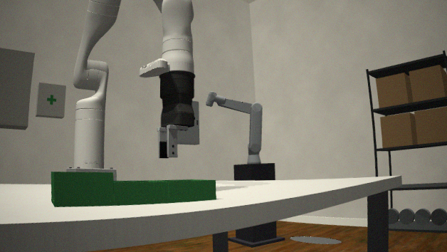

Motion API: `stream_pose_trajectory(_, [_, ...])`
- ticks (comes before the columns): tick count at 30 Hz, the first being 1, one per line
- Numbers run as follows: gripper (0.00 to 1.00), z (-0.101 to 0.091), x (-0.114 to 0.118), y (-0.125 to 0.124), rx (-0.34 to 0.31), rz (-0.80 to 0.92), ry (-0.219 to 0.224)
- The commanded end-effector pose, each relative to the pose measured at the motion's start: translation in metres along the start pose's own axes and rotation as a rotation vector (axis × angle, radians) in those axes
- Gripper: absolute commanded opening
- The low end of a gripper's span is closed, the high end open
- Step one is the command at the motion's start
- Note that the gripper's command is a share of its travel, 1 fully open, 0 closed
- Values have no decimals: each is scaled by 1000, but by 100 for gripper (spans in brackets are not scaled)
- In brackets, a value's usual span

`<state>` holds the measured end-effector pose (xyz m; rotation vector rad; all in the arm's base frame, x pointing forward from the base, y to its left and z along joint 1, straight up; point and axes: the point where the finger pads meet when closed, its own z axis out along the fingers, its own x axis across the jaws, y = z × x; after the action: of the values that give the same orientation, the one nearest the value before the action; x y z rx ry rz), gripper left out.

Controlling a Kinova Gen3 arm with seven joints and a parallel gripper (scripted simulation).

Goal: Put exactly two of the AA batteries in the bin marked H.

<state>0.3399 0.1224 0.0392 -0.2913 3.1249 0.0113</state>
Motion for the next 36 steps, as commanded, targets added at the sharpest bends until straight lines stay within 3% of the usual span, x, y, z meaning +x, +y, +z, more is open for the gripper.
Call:
stream_pose_trajectory(1, [60,0,-1,-1,0,2,-1])
stream_pose_trajectory(20, [60,-1,-1,-3,0,2,-1])
stream_pose_trajectory(33, [60,51,4,0,0,2,-1])
stream_pose_trajectory(36, [60,55,4,0,0,2,-1])
